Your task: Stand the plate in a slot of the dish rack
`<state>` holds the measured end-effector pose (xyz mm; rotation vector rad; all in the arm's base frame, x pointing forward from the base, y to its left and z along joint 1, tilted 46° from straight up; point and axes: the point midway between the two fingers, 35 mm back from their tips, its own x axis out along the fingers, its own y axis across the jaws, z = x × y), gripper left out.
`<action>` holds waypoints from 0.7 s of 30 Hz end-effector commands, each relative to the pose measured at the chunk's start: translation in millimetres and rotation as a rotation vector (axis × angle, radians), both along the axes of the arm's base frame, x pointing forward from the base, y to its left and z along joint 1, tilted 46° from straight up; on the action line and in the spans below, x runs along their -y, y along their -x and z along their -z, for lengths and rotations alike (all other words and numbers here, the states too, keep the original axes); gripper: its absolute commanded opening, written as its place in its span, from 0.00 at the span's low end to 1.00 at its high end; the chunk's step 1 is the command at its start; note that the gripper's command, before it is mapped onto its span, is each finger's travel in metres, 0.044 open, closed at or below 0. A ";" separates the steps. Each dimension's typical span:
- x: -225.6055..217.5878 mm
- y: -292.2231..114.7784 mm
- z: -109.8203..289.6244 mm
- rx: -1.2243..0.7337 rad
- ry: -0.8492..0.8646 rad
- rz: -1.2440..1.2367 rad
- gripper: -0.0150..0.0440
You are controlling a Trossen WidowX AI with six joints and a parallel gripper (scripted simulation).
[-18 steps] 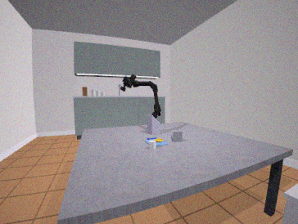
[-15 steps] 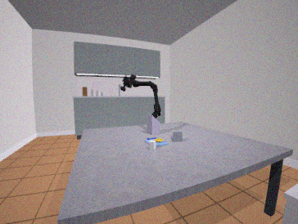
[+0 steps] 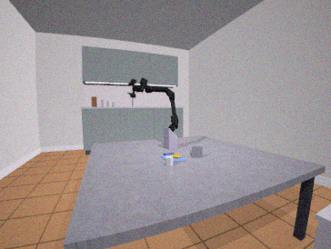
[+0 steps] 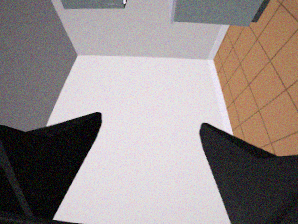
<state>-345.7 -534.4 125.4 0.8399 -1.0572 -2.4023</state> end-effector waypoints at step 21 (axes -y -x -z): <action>38.7 -175.8 66.9 -0.037 -0.456 -0.557 0.93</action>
